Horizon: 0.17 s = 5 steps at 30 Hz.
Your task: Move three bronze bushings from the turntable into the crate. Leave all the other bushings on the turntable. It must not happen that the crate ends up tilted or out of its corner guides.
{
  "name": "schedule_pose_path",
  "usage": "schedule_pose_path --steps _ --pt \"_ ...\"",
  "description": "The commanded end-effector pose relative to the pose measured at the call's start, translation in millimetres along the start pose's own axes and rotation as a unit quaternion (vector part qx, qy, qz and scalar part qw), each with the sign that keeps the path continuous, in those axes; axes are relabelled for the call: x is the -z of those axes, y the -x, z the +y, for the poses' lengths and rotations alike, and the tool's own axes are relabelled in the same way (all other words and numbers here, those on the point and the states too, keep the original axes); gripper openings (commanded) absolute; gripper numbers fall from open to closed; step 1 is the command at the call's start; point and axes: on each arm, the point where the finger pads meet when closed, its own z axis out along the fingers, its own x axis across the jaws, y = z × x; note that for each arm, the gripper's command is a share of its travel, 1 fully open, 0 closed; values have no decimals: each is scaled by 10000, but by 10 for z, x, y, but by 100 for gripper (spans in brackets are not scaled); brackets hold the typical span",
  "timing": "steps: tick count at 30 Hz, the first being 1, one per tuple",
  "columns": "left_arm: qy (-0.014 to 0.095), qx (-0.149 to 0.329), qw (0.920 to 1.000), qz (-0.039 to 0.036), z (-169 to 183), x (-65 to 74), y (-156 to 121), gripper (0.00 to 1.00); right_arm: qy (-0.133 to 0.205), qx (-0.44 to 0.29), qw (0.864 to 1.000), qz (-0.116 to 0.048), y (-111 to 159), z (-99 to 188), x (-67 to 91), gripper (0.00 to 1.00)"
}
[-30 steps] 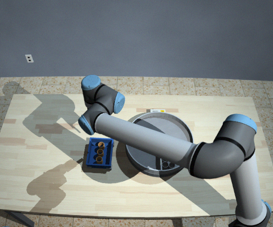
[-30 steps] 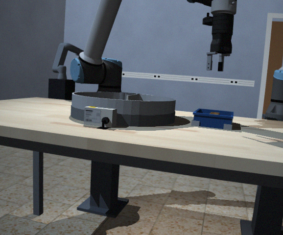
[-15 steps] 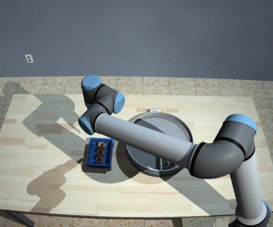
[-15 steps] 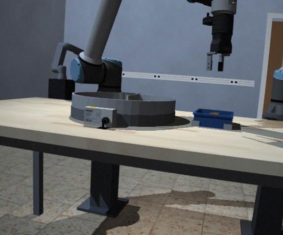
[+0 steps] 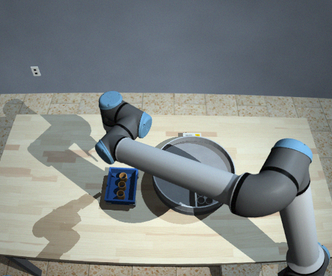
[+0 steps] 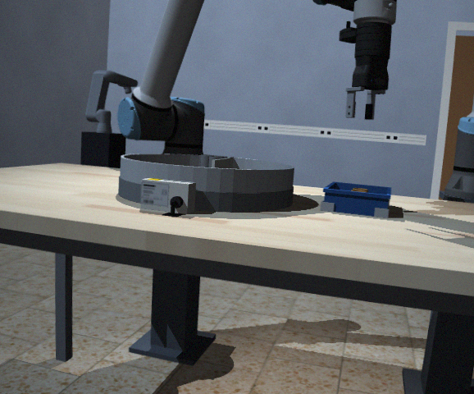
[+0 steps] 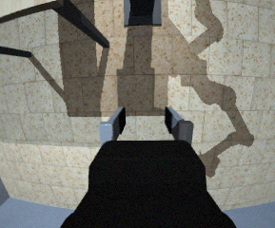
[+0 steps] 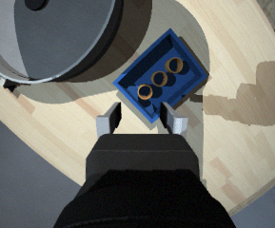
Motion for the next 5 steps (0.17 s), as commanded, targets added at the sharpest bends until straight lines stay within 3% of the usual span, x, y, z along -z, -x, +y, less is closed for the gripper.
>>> schedule_pose_path --steps 1,5 --pt "8 0 10000 -2 6 8 1 100 11 0 10000 2 -1 5 15 100" --pt "8 0 10000 -2 6 8 1 100 11 0 10000 2 -1 5 15 100"
